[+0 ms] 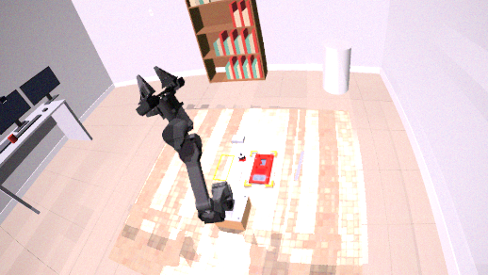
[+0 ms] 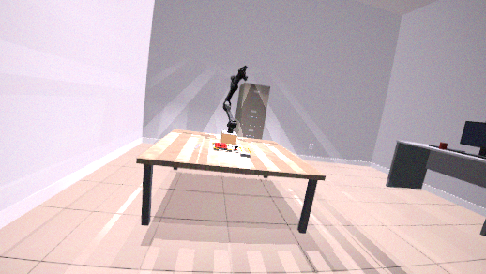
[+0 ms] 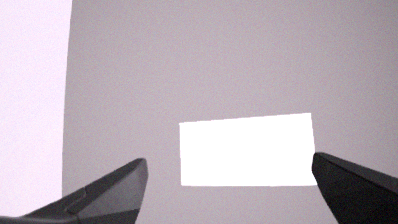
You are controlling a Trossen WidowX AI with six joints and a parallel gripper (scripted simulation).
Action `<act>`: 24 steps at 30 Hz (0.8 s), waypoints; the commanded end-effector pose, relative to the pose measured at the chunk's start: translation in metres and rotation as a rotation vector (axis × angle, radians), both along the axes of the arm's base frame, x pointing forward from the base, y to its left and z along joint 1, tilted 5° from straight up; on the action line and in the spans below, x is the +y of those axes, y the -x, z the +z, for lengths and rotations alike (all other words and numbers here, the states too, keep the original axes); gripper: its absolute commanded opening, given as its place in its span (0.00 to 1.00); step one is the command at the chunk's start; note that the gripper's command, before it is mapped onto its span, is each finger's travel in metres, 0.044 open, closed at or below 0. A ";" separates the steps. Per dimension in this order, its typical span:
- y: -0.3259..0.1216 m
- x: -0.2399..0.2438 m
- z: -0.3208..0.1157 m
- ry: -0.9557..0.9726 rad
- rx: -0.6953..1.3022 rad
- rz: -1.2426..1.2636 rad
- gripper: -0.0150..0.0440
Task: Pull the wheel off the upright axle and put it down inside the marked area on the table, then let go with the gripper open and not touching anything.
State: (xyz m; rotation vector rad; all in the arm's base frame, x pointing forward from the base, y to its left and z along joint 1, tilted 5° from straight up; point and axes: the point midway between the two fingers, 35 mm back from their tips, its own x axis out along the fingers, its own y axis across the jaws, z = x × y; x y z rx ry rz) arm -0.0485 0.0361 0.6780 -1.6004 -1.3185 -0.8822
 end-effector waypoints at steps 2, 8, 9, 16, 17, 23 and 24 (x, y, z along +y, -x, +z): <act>-0.004 0.001 0.000 0.000 0.012 0.004 0.84; -0.057 0.012 -0.004 -0.003 0.177 0.051 0.76; -0.069 0.014 -0.006 -0.005 0.212 0.061 0.76; -0.147 0.024 -0.024 -0.053 0.464 0.121 0.76; -0.158 0.025 -0.027 -0.063 0.500 0.129 0.76; -0.217 0.023 -0.048 -0.121 0.654 0.103 0.76; -0.226 0.022 -0.052 -0.129 0.672 0.085 0.76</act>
